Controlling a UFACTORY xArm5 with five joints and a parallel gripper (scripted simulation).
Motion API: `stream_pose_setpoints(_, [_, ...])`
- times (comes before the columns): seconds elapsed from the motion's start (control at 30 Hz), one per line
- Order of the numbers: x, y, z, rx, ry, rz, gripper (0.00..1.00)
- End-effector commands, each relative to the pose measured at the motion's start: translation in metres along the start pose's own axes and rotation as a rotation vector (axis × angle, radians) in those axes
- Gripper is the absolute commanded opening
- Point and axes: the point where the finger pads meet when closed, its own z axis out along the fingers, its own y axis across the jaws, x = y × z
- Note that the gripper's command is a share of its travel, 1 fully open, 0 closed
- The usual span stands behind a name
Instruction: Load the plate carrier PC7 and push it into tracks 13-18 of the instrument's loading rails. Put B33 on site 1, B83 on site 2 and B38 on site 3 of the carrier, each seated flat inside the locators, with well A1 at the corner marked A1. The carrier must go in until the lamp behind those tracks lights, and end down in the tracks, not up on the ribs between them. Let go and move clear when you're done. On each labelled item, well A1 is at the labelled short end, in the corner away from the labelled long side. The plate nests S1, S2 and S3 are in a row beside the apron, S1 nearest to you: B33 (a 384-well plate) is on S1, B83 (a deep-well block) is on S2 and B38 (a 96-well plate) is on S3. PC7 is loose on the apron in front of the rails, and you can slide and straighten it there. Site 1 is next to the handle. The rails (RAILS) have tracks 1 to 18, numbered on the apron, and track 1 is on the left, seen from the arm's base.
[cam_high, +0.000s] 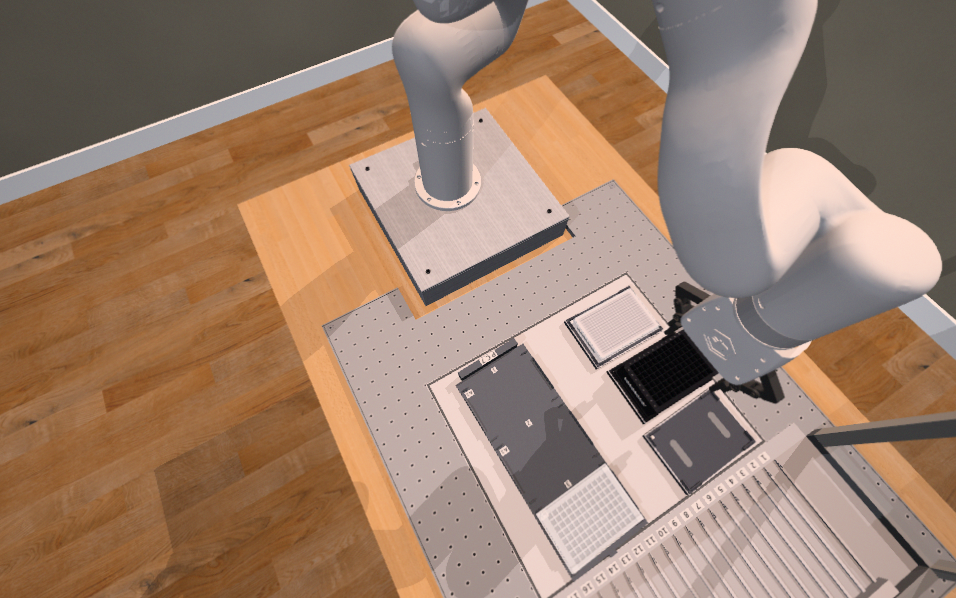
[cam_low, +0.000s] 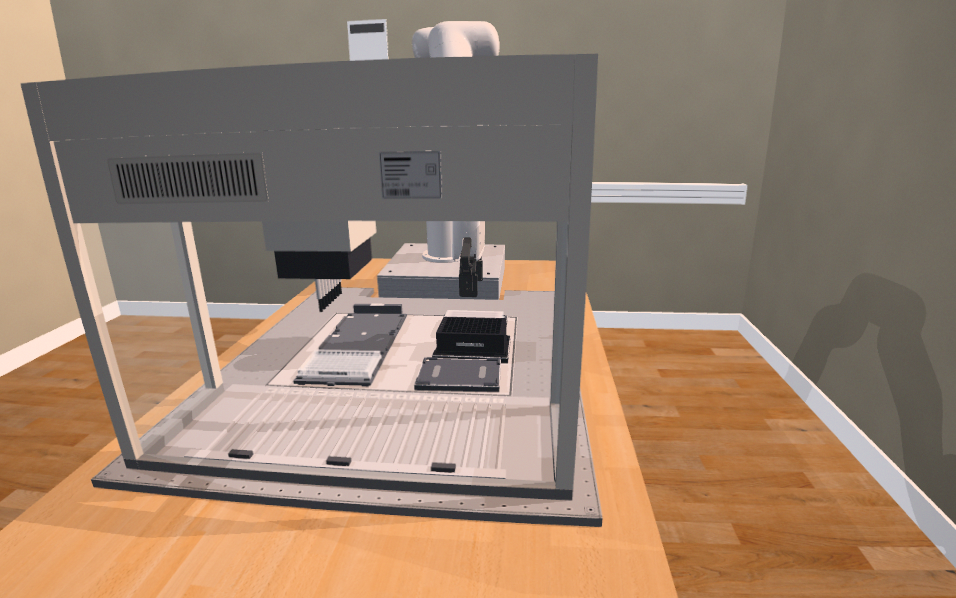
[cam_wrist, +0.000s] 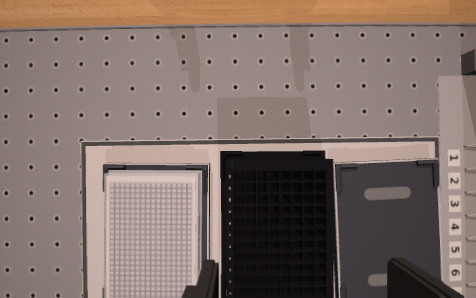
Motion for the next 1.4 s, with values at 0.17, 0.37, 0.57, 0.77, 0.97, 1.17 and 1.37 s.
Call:
stream_pose_setpoints(0.17, [0.0, 0.001, 0.016, -0.004, 0.0, 0.0, 1.0])
stream_pose_setpoints(0.37, [0.0, 0.001, 0.022, -0.004, 0.0, 0.0, 1.0])
stream_pose_setpoints(0.57, [0.0, 0.001, 0.032, -0.004, 0.0, 0.0, 1.0])
stream_pose_setpoints(0.77, [0.0, 0.001, 0.041, -0.004, 0.0, 0.0, 1.0])
stream_pose_setpoints(0.97, [0.0, 0.002, 0.042, -0.004, 0.0, 0.0, 1.0])
stream_pose_setpoints(1.17, [0.0, 0.002, 0.042, -0.004, 0.0, 0.0, 1.0])
stream_pose_setpoints(1.37, [0.0, 0.002, 0.044, -0.004, 0.0, 0.0, 1.0])
